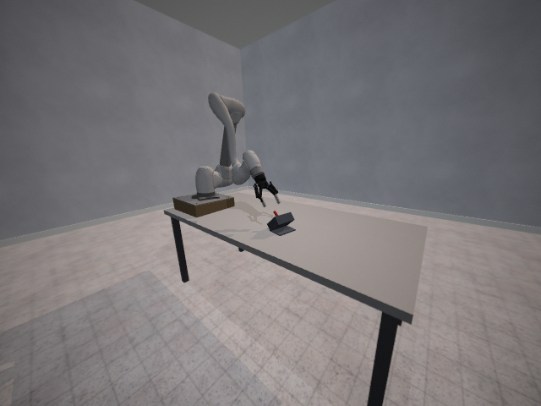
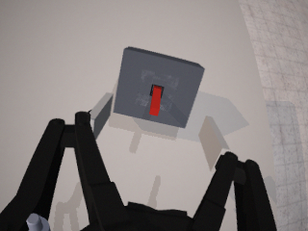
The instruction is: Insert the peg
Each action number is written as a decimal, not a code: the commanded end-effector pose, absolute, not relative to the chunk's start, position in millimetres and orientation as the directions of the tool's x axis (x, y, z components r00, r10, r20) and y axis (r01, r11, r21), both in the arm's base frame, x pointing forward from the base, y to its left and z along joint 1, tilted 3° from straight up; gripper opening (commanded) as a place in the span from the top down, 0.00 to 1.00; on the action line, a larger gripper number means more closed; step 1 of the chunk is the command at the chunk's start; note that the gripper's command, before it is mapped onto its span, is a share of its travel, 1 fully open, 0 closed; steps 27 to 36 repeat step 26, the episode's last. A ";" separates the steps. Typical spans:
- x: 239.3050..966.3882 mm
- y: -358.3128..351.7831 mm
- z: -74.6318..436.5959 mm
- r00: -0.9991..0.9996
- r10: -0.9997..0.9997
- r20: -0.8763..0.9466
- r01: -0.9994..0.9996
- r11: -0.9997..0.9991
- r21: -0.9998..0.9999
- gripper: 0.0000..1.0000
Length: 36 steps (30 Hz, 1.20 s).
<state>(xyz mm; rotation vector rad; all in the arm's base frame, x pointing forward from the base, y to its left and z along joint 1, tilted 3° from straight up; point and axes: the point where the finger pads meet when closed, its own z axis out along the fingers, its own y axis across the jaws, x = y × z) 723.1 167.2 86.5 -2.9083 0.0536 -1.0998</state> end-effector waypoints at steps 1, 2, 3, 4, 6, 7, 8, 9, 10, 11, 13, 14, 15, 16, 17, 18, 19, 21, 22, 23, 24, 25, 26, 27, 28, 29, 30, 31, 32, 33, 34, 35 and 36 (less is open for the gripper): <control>716.4 167.5 93.0 0.750 -0.043 0.660 -0.020 -0.999 -0.044 0.23; 714.0 167.7 95.3 0.750 -0.043 0.660 -0.019 -0.999 -0.044 0.22; 713.9 167.7 95.4 0.750 -0.043 0.660 -0.019 -0.999 -0.044 0.20; 713.6 167.6 95.9 0.750 -0.043 0.660 -0.019 -0.999 -0.044 0.18; 712.3 167.4 97.5 0.750 -0.043 0.659 -0.019 -0.999 -0.045 0.14; 711.5 167.4 98.4 0.751 -0.043 0.659 -0.018 -0.999 -0.045 0.13; 710.8 167.3 99.3 0.751 -0.043 0.659 -0.018 -0.999 -0.045 0.11; 710.1 167.2 100.2 0.751 -0.043 0.659 -0.018 -0.999 -0.045 0.09; 710.1 167.2 100.2 0.751 -0.043 0.659 -0.018 -0.999 -0.045 0.09; 710.1 167.2 100.2 0.751 -0.043 0.659 -0.018 -0.999 -0.045 0.09; 708.6 167.1 102.0 0.751 -0.043 0.659 -0.017 -0.999 -0.046 0.06; 707.9 167.0 102.9 0.751 -0.043 0.659 -0.017 -0.999 -0.046 0.04; 707.1 167.0 103.8 0.751 -0.043 0.659 -0.017 -0.999 -0.047 0.02; 706.4 166.9 104.7 0.751 -0.043 0.659 -0.017 -0.999 -0.047 0.00; 705.8 166.9 105.5 0.751 -0.043 0.659 -0.016 -0.999 -0.047 0.00; 705.5 166.9 105.9 0.751 -0.043 0.659 -0.016 -0.999 -0.047 0.00; 705.3 166.9 106.0 0.751 -0.043 0.659 -0.016 -0.999 -0.047 0.00; 705.3 166.9 106.0 0.751 -0.043 0.659 -0.016 -0.999 -0.047 0.00; 705.3 166.9 106.0 0.751 -0.043 0.659 -0.016 -0.999 -0.047 0.00; 705.3 166.9 106.0 0.751 -0.043 0.659 -0.016 -0.999 -0.047 0.00; 705.3 166.9 106.0 0.751 -0.043 0.659 -0.016 -0.999 -0.047 0.00; 705.3 166.9 106.0 0.751 -0.043 0.659 -0.016 -0.999 -0.047 0.00; 705.3 166.9 106.0 0.751 -0.043 0.659 -0.016 -0.999 -0.047 0.00; 705.3 166.9 106.0 0.751 -0.043 0.659 -0.016 -0.999 -0.047 0.00; 705.3 166.9 106.0 0.751 -0.043 0.659 -0.016 -0.999 -0.047 0.00; 705.3 166.9 106.0 0.751 -0.043 0.659 -0.016 -0.999 -0.047 0.00; 705.3 166.9 106.0 0.751 -0.043 0.659 -0.016 -0.999 -0.047 0.00; 705.3 166.9 106.0 0.751 -0.043 0.659 -0.016 -0.999 -0.047 0.00; 705.3 166.9 106.0 0.751 -0.043 0.659 -0.016 -0.999 -0.047 0.00; 705.3 166.9 106.0 0.751 -0.043 0.659 -0.016 -0.999 -0.047 0.00; 705.3 166.9 106.0 0.751 -0.043 0.659 -0.016 -0.999 -0.047 0.00; 705.3 166.9 106.0 0.751 -0.043 0.659 -0.016 -0.999 -0.047 0.00; 705.3 166.9 106.0 0.751 -0.043 0.659 -0.016 -0.999 -0.047 0.00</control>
